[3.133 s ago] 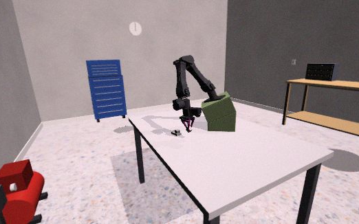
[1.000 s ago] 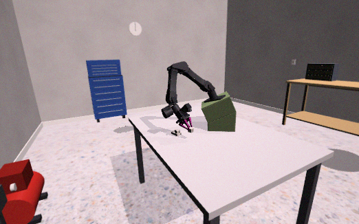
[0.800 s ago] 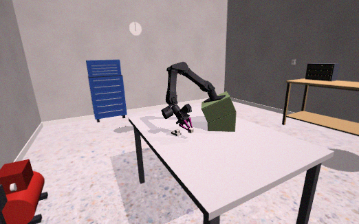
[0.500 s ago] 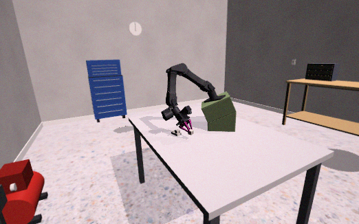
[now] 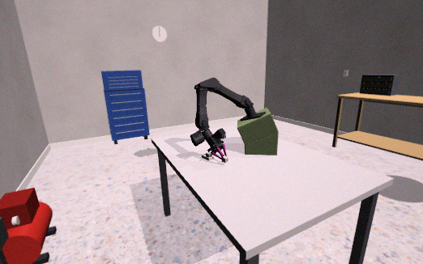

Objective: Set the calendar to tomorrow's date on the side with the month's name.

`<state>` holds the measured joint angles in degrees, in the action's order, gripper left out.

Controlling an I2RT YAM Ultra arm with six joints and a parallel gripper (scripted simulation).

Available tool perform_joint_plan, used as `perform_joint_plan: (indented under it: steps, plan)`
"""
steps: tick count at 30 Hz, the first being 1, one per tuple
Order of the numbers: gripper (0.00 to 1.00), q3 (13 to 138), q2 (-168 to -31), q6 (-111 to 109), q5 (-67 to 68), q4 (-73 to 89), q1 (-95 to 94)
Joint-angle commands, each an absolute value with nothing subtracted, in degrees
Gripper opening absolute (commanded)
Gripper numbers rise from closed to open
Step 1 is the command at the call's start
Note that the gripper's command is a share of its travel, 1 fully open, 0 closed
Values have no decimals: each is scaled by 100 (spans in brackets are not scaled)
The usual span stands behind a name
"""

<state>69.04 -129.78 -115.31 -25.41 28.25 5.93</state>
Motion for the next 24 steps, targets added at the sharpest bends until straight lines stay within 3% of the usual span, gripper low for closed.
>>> perform_joint_plan:
  steps: [1,24]
  plan:
    - [26,6981,-13042,-11573,-2628,2795,589]
    - [26,7137,-13357,-11644,-2629,2668,653]
